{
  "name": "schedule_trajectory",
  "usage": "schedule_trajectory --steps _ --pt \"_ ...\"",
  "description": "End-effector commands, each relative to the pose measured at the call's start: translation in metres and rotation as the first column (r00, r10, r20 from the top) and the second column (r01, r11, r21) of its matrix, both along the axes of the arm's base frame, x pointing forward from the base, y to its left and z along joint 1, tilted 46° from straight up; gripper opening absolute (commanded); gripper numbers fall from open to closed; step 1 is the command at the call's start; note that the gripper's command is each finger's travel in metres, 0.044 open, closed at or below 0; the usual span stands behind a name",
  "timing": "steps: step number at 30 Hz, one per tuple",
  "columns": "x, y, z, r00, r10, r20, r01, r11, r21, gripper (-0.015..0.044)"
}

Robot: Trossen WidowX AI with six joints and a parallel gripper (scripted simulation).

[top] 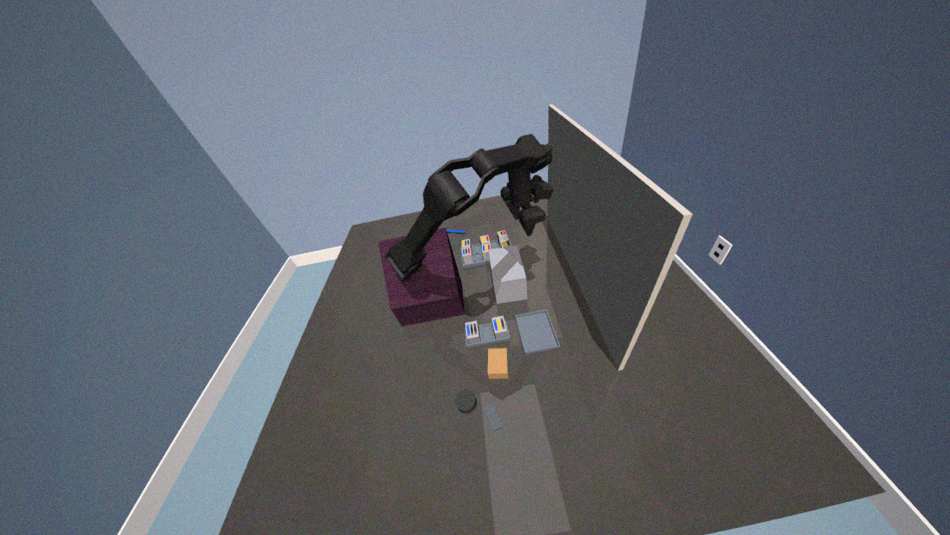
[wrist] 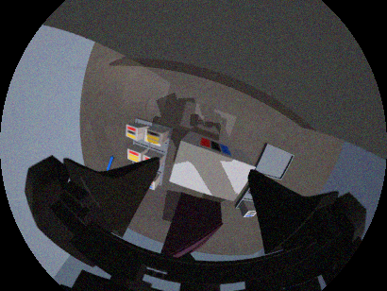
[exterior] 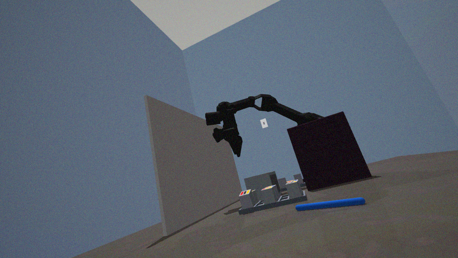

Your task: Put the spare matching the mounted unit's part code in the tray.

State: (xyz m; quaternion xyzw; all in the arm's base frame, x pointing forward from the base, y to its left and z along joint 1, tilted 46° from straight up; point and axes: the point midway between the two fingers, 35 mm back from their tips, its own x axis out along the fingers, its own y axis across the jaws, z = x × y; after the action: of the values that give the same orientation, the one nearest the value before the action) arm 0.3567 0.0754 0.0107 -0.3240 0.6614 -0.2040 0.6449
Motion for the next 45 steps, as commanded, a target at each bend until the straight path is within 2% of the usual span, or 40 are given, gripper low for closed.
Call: schedule_trajectory --steps 1,4,8,13,15,25,30,31,45 --pt "-0.043 0.032 -0.046 0.944 0.233 -0.235 -0.234 0.972 0.024 0.0440" --pt "-0.077 0.048 -0.074 0.832 0.395 -0.390 -0.398 0.914 0.077 0.0440" --pt "-0.129 0.058 -0.108 0.589 0.571 -0.572 -0.584 0.790 0.187 0.0440" --pt "-0.190 0.051 -0.138 0.224 0.670 -0.708 -0.712 0.609 0.350 0.0440" --pt "-0.201 0.048 -0.142 0.150 0.674 -0.723 -0.724 0.573 0.384 0.0440" --pt "-0.202 0.048 -0.143 0.141 0.674 -0.725 -0.725 0.568 0.388 0.0440" --pt "-0.194 0.022 -0.159 0.141 0.674 -0.725 -0.726 0.569 0.387 0.0309" --pt "-0.192 0.015 -0.163 0.141 0.673 -0.726 -0.726 0.569 0.386 0.0300" --pt "-0.192 0.012 -0.168 0.141 0.673 -0.726 -0.726 0.569 0.386 0.0300"
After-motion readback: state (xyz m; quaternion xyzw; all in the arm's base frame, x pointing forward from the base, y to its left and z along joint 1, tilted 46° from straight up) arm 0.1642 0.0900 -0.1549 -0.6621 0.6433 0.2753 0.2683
